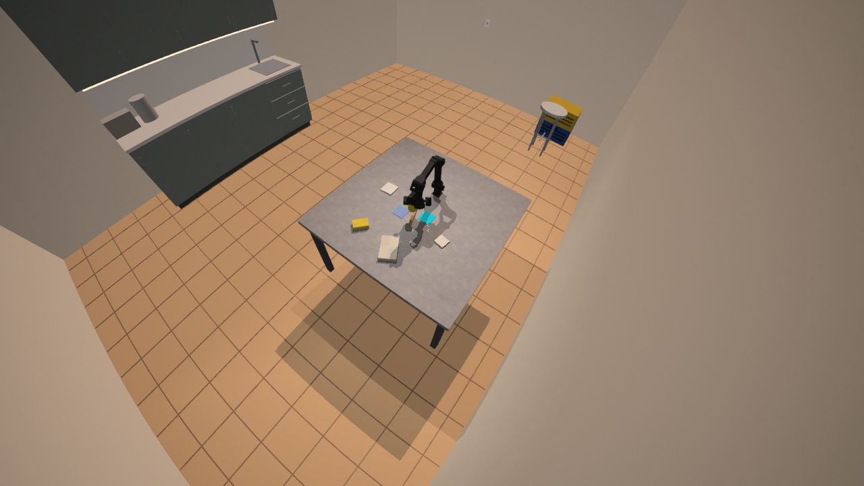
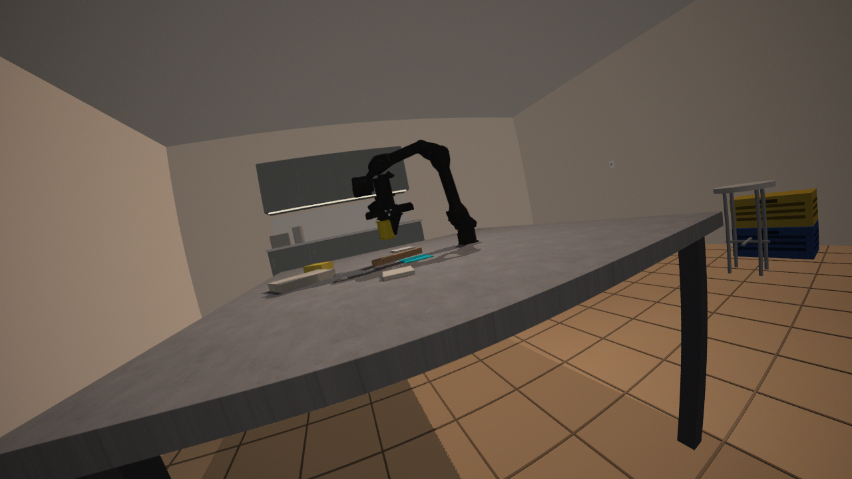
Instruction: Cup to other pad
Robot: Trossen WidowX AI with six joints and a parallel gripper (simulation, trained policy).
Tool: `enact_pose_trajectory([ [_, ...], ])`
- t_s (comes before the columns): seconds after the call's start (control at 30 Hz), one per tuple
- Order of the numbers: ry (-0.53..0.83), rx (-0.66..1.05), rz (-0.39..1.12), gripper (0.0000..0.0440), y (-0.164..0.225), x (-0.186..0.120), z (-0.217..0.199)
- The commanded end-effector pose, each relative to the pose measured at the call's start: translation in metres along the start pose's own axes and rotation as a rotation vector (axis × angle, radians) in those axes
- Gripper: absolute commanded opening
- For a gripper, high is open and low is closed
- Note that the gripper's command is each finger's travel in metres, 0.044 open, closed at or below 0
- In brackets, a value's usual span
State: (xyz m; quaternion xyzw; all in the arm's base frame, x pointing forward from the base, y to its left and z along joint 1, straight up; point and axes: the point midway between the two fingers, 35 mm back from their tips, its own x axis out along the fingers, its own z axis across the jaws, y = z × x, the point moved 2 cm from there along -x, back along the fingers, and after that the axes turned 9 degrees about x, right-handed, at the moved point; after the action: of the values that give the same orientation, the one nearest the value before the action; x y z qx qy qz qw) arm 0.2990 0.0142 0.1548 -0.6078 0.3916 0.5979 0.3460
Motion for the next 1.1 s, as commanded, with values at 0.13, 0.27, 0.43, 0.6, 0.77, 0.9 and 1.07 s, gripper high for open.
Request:
enact_pose_trajectory([
  [0.13,0.012,-0.033,-0.037,0.0,-0.009,-0.002,0.03],
  [0.27,0.018,-0.044,-0.055,0.0,-0.013,-0.003,0.044],
  [0.43,0.023,-0.055,-0.076,0.0,-0.017,-0.002,0.062],
  [0.6,0.027,-0.06,-0.093,0.0,-0.019,0.001,0.077],
  [0.77,0.033,-0.056,-0.104,0.0,-0.018,0.007,0.089],
  [0.9,0.038,-0.046,-0.11,0.0,-0.017,0.015,0.095],
  [1.07,0.042,-0.029,-0.116,0.0,-0.014,0.026,0.101],
])
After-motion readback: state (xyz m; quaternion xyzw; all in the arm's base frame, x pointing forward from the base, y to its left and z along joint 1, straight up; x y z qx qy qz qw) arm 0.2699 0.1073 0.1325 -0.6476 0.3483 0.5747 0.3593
